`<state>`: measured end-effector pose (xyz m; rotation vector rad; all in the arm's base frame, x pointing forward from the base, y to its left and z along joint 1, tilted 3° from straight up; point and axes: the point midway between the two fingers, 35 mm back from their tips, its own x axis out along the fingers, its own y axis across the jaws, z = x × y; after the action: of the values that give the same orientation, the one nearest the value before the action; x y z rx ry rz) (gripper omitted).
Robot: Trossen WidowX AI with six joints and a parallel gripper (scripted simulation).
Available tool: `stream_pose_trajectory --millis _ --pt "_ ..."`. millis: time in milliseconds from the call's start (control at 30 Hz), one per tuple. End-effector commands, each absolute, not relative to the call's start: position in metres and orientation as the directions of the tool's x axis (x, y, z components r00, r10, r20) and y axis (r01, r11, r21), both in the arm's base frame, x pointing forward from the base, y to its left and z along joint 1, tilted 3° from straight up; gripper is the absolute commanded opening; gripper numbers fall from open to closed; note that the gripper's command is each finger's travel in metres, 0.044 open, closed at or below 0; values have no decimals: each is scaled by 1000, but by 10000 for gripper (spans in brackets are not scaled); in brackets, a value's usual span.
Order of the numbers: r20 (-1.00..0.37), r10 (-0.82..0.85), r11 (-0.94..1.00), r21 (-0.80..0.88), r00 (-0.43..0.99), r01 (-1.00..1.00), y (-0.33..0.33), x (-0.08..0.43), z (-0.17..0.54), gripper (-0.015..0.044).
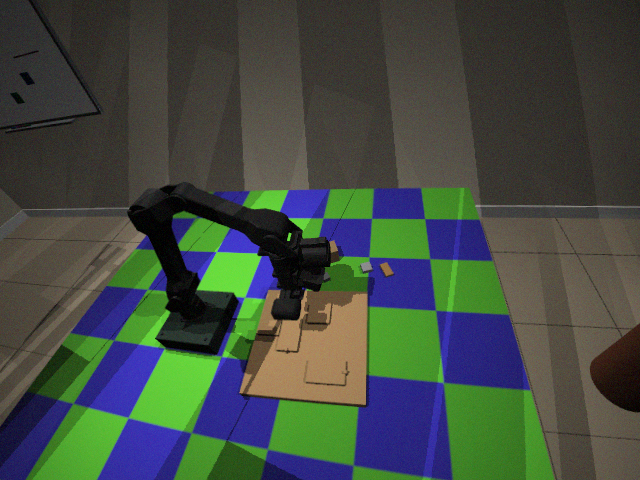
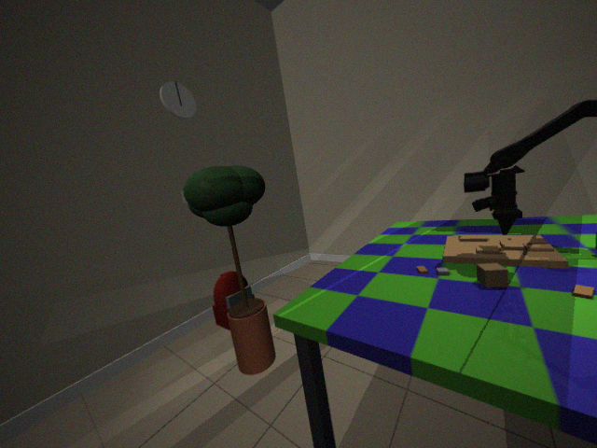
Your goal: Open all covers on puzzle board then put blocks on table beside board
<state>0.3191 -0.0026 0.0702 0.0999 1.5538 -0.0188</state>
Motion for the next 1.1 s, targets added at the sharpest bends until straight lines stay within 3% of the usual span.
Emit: stream_pose_trajectory --millis 0,1067 --pt "-998 55 996 56 15 72 -2 318 70 0" --pt "-998 55 996 56 16 72 -1 320 50 0"
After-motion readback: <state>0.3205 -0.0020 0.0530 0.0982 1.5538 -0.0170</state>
